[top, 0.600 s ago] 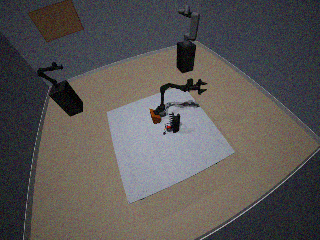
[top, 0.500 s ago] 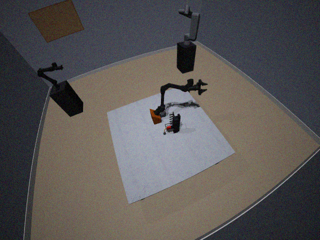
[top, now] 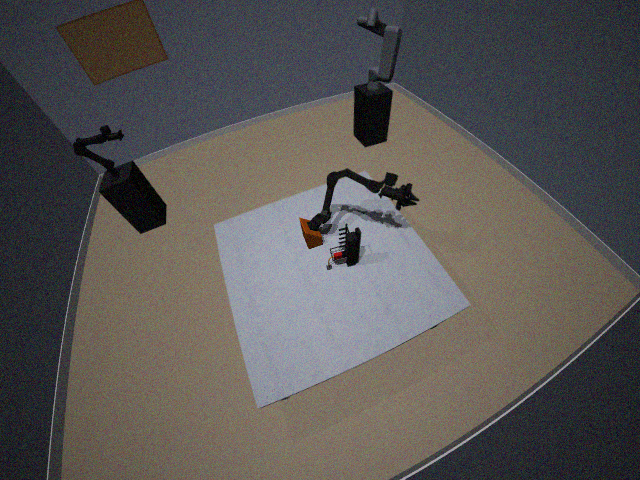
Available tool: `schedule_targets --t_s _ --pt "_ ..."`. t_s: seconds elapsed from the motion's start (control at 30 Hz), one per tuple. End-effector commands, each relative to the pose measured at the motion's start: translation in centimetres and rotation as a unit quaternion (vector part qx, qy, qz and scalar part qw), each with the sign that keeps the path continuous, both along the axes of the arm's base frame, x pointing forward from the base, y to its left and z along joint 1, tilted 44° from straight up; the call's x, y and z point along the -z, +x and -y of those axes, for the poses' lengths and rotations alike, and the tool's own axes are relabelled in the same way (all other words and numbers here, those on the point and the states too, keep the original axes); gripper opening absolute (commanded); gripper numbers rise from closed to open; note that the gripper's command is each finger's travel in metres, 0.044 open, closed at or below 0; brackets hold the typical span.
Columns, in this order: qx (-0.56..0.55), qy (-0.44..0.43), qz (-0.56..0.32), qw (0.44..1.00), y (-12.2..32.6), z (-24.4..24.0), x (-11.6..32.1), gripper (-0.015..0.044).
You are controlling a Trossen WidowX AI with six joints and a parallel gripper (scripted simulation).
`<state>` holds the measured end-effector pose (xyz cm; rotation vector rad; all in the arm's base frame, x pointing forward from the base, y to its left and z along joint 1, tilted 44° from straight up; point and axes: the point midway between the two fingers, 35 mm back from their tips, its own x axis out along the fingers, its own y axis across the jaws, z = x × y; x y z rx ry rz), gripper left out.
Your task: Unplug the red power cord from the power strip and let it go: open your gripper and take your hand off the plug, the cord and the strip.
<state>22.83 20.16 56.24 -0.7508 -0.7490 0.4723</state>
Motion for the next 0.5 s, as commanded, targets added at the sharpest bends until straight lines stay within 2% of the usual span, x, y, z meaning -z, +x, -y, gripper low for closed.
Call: schedule_targets --t_s 0.0,0.27,0.47 --pt "0.013 -0.013 -0.088 0.996 4.5 0.1 4.0 0.0160" --pt "0.054 0.012 -0.269 0.961 12.0 3.8 11.8 0.0160" --pt "0.096 0.065 -0.405 0.907 16.0 8.4 18.0 0.0160"
